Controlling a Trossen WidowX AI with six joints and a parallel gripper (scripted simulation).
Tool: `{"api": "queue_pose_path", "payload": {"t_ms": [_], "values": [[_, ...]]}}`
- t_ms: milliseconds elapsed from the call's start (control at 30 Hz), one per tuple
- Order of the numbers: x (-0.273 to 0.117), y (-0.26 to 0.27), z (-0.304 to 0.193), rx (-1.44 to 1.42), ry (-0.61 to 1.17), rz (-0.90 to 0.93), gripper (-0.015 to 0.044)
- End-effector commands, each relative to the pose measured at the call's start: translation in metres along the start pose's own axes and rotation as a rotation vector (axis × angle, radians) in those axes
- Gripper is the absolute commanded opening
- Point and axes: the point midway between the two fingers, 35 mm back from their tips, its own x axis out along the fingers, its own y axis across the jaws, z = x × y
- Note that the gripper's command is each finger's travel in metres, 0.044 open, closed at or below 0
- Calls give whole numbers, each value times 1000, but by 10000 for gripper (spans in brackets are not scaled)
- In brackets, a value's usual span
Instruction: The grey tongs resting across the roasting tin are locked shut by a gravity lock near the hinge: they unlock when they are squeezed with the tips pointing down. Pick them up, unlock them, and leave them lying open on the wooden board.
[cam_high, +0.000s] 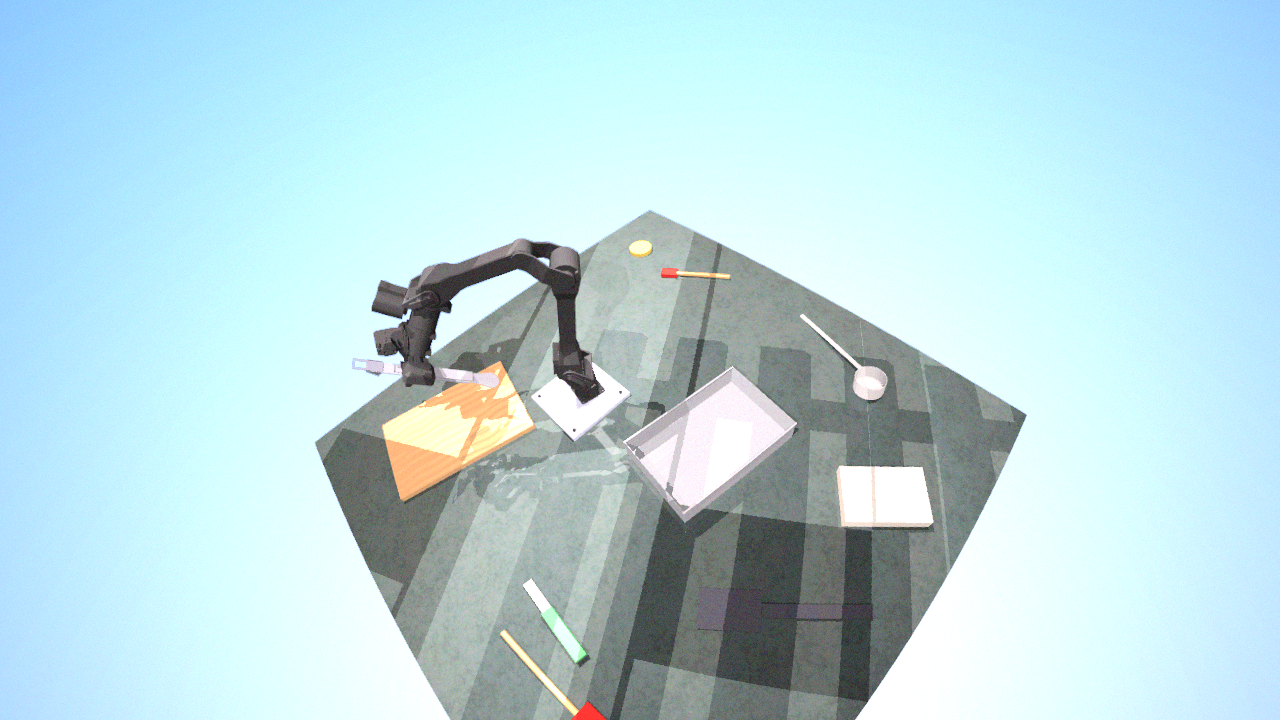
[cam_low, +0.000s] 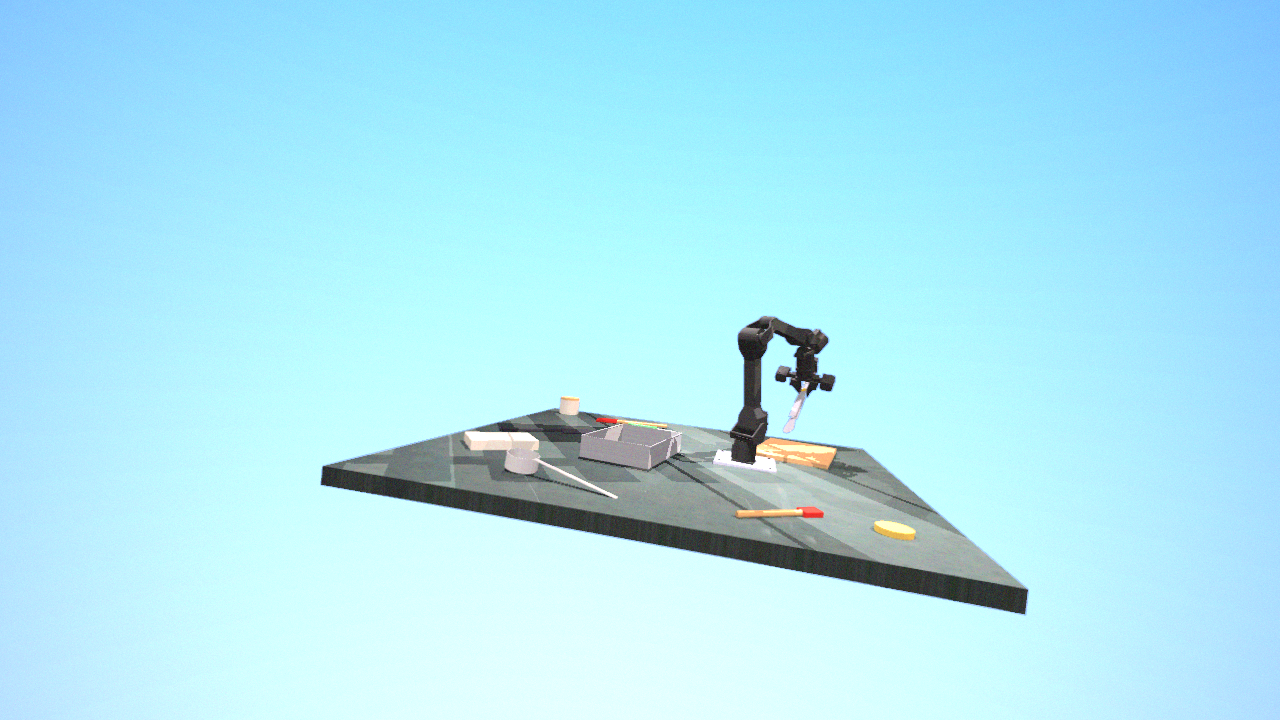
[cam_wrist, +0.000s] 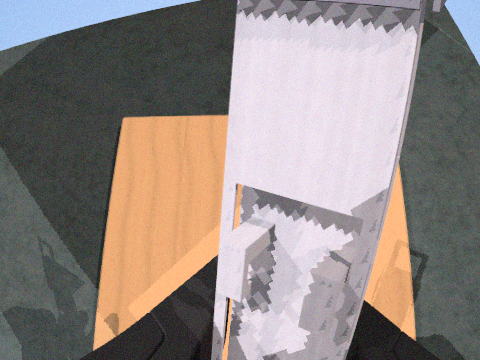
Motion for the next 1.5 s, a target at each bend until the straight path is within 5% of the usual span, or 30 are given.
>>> {"api": "queue_pose_path", "payload": {"t_ms": [0, 1167, 1467], "values": [[5, 0, 1, -5, 64, -4, -150], [25, 5, -22, -84, 672, -50, -150], [25, 6, -23, -90, 696, -52, -150]]}}
